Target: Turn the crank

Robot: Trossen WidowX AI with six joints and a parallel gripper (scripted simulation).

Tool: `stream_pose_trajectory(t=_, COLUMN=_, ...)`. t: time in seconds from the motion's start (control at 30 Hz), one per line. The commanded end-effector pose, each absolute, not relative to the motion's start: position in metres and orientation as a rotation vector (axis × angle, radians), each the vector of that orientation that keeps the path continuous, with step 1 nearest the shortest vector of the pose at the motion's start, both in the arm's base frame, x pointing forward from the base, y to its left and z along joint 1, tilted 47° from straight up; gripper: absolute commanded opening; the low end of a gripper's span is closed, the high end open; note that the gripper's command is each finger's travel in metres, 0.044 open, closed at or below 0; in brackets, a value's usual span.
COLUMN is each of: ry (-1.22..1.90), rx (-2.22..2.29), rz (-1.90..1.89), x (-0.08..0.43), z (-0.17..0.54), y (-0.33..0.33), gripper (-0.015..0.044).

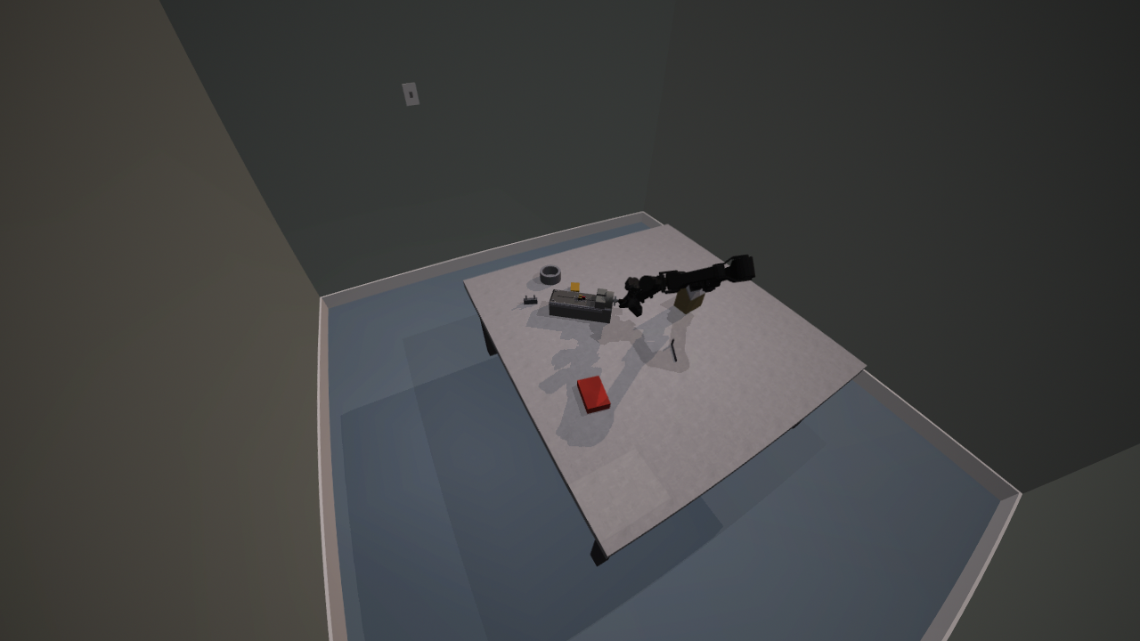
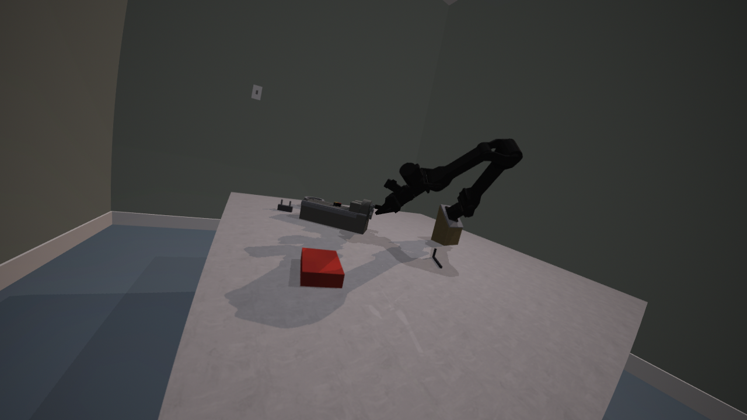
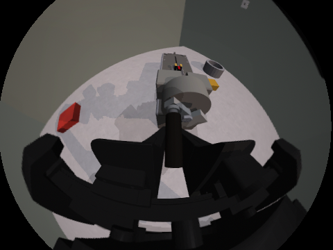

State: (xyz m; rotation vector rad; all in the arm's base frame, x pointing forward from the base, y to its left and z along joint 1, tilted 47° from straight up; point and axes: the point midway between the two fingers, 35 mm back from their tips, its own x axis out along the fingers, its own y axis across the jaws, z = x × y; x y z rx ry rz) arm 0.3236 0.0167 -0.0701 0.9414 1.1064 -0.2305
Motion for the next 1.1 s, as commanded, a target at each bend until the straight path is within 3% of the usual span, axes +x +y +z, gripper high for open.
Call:
stream_pose_trajectory(t=0.0, ry=1.100, rx=0.941, rz=-0.239, x=0.321, z=-0.069, y=0.008, gripper=0.0000)
stream_pose_trajectory(t=1.07, ry=1.100, rx=0.940, rz=-0.240, x=0.308, z=-0.078, y=-0.007, gripper=0.0000)
